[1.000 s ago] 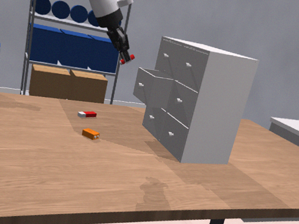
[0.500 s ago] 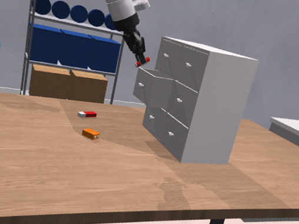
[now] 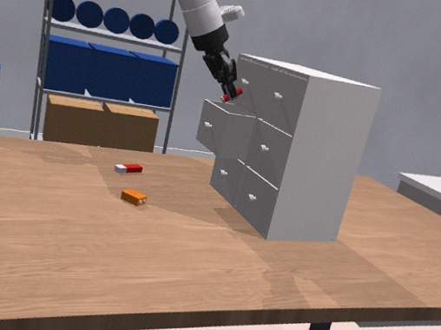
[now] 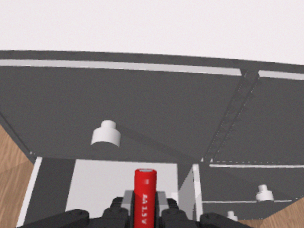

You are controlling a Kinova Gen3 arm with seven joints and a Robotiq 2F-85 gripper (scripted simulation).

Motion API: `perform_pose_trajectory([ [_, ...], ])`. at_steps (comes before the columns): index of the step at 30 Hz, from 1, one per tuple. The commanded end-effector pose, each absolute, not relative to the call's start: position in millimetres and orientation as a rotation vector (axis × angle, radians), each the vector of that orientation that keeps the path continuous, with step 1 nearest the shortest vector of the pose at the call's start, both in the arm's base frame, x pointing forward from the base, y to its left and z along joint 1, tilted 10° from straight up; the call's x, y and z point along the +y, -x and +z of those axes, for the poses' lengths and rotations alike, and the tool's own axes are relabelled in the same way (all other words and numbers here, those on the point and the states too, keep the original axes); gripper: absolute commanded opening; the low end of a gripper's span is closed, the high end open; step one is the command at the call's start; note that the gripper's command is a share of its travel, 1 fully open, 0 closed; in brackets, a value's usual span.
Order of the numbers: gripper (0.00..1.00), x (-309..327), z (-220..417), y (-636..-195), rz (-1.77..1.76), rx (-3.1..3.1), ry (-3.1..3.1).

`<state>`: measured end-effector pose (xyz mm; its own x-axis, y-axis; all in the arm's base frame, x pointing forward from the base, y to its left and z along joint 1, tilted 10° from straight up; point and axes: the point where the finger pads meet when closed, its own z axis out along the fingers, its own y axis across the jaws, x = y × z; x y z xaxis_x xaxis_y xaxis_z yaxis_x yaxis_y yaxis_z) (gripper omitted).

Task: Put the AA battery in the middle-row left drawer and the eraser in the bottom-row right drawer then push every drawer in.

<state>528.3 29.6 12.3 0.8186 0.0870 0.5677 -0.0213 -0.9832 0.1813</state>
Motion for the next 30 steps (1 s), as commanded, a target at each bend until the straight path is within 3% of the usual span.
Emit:
perform_pose_trajectory([
  [1, 0.09, 29, 13, -533, 0.897, 0.044, -2.821],
  [30, 0.09, 29, 13, -544, 0.897, 0.044, -2.821],
])
